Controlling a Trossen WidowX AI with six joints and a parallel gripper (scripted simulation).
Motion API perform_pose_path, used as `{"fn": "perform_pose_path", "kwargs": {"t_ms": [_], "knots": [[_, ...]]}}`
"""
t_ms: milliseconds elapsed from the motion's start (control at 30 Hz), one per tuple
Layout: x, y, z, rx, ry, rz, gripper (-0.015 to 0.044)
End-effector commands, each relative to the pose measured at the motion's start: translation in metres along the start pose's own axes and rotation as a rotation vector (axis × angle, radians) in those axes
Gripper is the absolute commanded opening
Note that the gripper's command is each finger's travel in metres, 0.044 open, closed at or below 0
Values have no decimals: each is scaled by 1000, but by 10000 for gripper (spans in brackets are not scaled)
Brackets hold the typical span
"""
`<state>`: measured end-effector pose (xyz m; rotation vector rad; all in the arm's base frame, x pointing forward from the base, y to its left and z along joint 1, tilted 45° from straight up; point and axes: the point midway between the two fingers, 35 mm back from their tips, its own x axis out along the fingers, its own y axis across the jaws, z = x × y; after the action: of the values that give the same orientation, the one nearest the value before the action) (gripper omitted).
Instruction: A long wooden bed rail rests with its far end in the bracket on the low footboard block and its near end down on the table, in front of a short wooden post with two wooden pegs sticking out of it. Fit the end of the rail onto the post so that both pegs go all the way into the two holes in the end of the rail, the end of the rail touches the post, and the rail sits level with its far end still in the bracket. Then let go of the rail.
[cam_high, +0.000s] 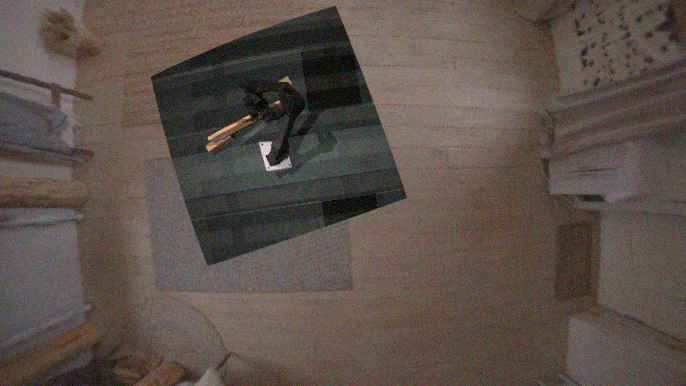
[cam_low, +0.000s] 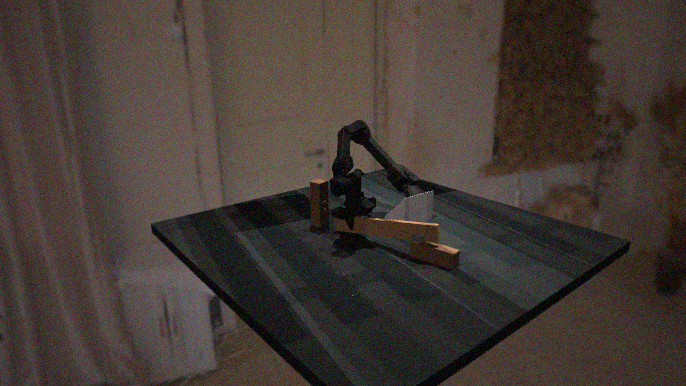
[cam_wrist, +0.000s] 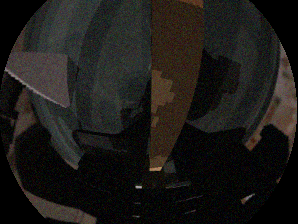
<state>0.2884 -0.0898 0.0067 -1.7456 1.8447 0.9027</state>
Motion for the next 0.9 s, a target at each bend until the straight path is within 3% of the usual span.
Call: {"fn": "perform_pose_path", "kwargs": {"t_ms": [0,867], "knots": [[-3,0,0,-3,3,-3,0],[-16,-3,1,-3,2,-3,0]]}}
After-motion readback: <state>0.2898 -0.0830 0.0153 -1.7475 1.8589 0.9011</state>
